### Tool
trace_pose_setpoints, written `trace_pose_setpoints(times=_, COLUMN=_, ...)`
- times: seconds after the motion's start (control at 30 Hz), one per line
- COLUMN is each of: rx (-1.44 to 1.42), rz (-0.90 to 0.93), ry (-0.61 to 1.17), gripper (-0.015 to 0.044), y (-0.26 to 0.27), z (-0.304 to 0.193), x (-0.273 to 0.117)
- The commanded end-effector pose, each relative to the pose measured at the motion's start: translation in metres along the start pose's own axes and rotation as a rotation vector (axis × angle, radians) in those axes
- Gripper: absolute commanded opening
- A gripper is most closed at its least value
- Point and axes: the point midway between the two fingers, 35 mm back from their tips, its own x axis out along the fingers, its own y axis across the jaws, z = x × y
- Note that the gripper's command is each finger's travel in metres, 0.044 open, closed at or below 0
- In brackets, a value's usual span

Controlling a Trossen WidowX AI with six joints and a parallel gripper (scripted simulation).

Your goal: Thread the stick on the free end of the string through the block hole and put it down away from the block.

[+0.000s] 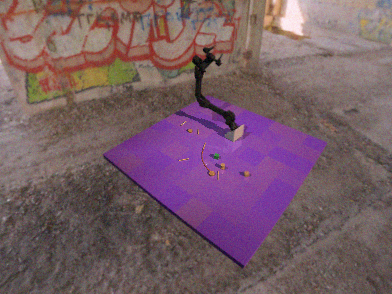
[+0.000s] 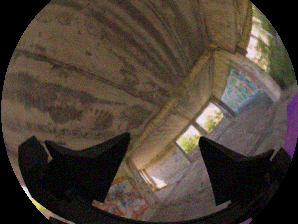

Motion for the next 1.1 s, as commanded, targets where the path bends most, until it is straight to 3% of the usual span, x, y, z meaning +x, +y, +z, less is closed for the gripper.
trace_pose_setpoints(times=0.0, rx=0.0, rz=0.0, ry=0.0, gripper=0.0426, y=0.0, z=0.0, x=0.0)
trace_pose_setpoints(times=0.2, rx=-0.081, rz=-0.042, ry=-0.061, gripper=0.044, y=-0.019, z=0.026, x=0.014)
trace_pose_setpoints(times=0.53, rx=-0.343, rz=-0.284, ry=-0.391, gripper=0.044, y=-0.075, z=0.151, x=0.037)
trace_pose_setpoints(times=0.77, rx=-0.524, rz=-0.572, ry=-0.599, gripper=0.044, y=-0.127, z=0.256, x=0.012)
trace_pose_setpoints(times=1.07, rx=-0.615, rz=-0.807, ry=-0.691, gripper=0.044, y=-0.163, z=0.321, x=-0.025)
